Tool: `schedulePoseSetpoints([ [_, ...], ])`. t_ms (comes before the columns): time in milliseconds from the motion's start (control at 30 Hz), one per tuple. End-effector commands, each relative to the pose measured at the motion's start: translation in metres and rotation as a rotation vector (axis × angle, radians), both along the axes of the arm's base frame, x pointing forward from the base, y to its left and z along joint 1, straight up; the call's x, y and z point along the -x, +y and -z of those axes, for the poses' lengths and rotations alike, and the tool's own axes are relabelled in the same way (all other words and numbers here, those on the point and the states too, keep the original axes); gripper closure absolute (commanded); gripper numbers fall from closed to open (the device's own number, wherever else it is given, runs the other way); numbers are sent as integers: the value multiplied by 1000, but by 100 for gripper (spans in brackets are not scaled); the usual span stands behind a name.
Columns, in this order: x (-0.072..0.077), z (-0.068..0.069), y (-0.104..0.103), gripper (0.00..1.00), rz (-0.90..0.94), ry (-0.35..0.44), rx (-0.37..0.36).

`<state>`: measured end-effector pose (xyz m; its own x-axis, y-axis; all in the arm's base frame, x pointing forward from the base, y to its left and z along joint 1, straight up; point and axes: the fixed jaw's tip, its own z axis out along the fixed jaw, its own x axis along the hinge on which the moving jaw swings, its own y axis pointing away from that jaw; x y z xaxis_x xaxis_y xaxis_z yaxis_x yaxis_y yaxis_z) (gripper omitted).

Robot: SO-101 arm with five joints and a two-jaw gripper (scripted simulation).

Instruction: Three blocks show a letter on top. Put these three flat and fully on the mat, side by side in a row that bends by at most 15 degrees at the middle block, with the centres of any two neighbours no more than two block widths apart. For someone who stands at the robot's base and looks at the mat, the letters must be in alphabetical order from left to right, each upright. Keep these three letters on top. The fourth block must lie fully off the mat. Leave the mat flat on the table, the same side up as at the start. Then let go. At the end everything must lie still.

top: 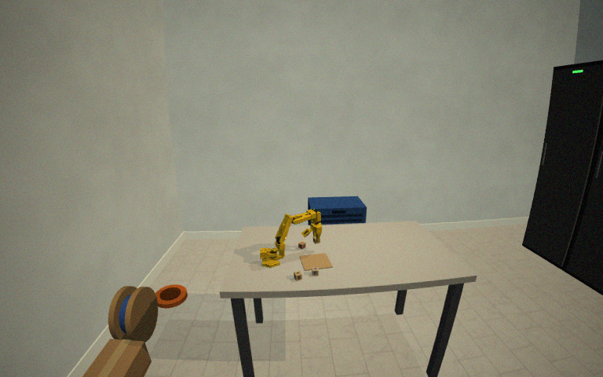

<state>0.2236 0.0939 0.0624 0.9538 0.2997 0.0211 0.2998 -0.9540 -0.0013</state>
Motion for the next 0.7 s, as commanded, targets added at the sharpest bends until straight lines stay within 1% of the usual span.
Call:
schedulePoseSetpoints([
  [0, -8, -29, 1, 100, 57, -125, -63],
  [233, -6, -28, -6, 100, 263, -115, -74],
  [467, -2, -27, -16, 100, 553, -102, -89],
  [533, -2, -27, -16, 100, 553, -102, -89],
  [667, 0, -26, -22, 100, 743, -93, -99],
])
